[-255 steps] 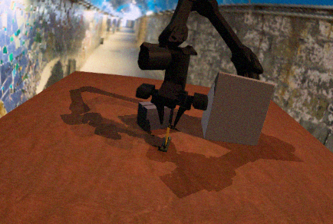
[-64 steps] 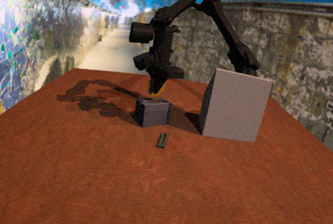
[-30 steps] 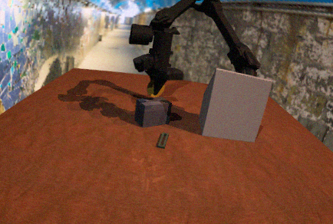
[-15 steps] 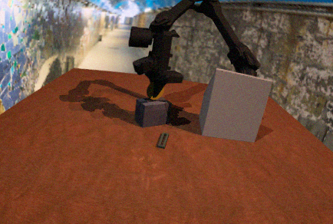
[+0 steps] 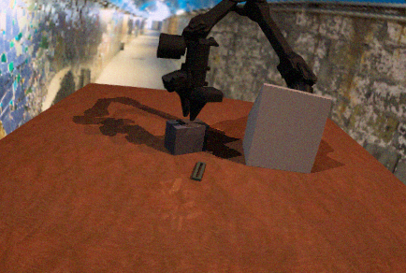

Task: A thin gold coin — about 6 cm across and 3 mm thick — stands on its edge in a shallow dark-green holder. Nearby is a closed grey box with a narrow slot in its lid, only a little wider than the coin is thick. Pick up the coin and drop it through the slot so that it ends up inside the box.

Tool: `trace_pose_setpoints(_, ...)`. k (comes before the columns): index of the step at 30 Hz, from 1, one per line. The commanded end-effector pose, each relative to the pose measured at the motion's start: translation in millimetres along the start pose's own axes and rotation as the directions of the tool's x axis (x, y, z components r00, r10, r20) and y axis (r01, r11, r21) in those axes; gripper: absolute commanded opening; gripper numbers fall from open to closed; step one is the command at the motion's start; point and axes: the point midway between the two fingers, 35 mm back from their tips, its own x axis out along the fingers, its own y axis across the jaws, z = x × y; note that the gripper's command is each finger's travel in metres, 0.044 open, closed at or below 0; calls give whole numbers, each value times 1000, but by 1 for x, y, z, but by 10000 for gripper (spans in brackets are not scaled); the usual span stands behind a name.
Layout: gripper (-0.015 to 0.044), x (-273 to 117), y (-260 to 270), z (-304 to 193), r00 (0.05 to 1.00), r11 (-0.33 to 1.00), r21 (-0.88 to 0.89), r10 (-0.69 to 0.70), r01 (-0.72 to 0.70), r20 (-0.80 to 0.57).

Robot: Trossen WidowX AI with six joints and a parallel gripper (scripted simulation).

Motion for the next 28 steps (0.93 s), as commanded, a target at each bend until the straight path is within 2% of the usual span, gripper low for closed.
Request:
trace_pose_setpoints(1,161,0,0,0,1000,1000,1,0,0,0)
trace_pose_setpoints(4,161,0,0,0,1000,1000,1,0,0,0)
trace_pose_setpoints(12,371,-20,0,0,1000,1000,0,1,-1,0)
trace_pose_setpoints(15,440,-51,1,-2,1000,1000,-3,-2,2,-2)
trace_pose_setpoints(17,440,-60,1,-3,1000,1000,-4,-3,3,-3)
trace_pose_setpoints(28,440,-60,1,-3,1000,1000,-4,-3,3,-3)
